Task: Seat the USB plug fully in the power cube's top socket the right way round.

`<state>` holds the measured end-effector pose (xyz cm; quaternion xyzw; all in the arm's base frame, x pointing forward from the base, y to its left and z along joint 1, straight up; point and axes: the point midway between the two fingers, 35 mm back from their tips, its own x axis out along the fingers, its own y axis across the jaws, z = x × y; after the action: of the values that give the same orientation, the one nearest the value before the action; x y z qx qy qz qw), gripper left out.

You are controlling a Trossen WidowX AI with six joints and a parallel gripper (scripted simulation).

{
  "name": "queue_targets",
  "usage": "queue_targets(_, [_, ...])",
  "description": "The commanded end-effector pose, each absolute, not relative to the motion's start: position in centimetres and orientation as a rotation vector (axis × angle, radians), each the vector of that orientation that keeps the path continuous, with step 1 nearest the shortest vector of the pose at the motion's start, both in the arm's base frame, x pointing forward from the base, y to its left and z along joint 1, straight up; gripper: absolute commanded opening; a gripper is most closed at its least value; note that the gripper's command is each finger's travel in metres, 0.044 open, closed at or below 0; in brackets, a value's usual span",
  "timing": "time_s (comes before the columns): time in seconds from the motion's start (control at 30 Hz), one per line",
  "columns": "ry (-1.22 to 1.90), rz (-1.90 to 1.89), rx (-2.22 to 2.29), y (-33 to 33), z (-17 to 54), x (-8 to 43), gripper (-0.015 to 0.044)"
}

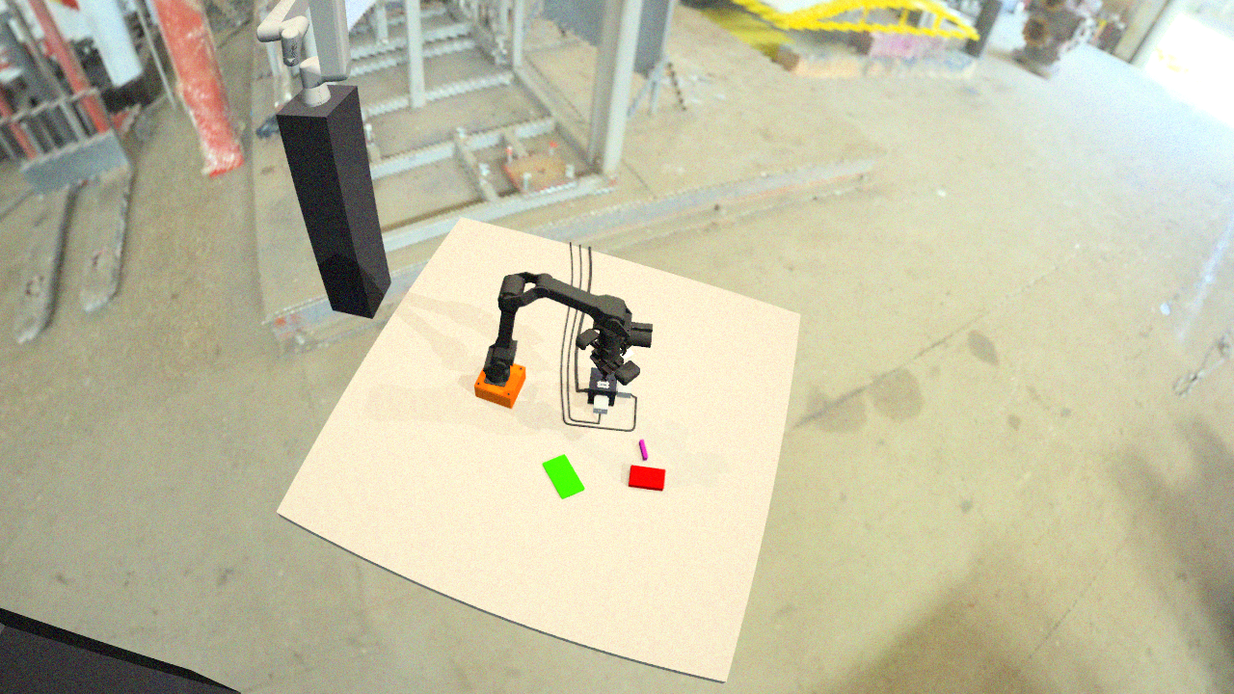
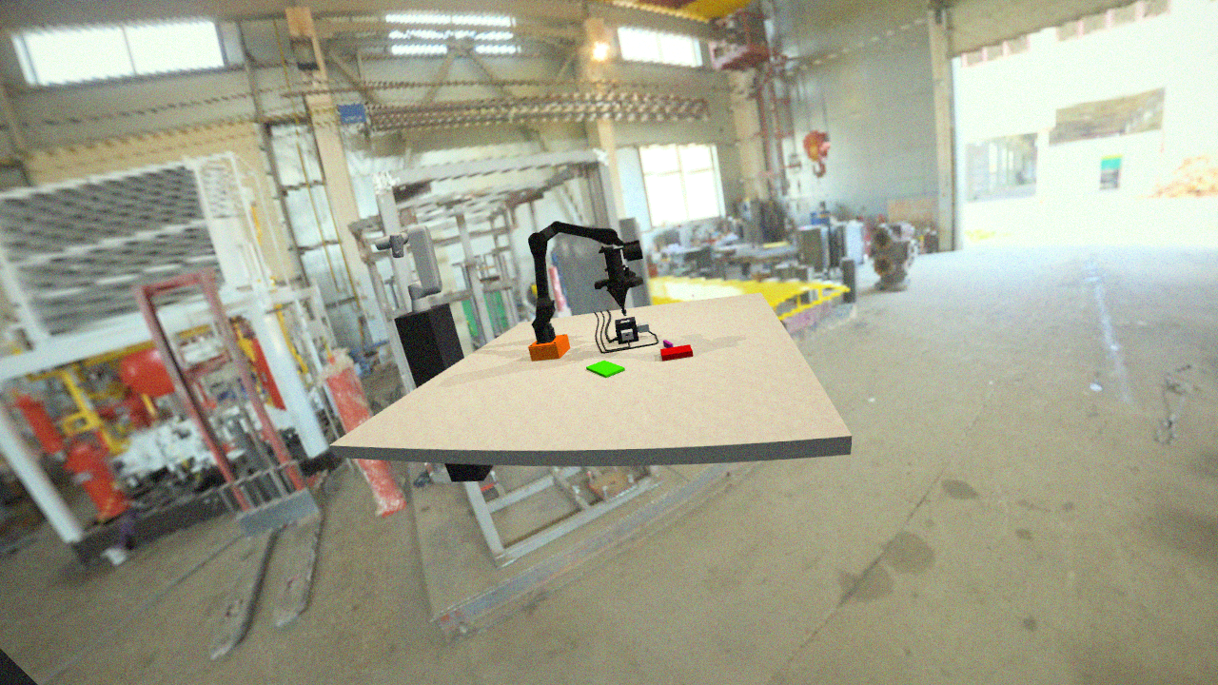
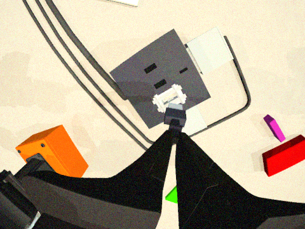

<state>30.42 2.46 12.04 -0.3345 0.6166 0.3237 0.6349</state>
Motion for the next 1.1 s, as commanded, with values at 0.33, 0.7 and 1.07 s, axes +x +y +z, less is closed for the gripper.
queue_targets(0.33, [1.493, 0.453, -0.469, 2.45, 12.01, 30.41, 0.0])
queue_targets(0.7, [1.529, 0.232, -0.242, 2.45, 12.01, 30.41, 0.0])
queue_targets(1.07, [1.541, 0.01, -0.013, 2.45, 12.01, 30.41, 0.0])
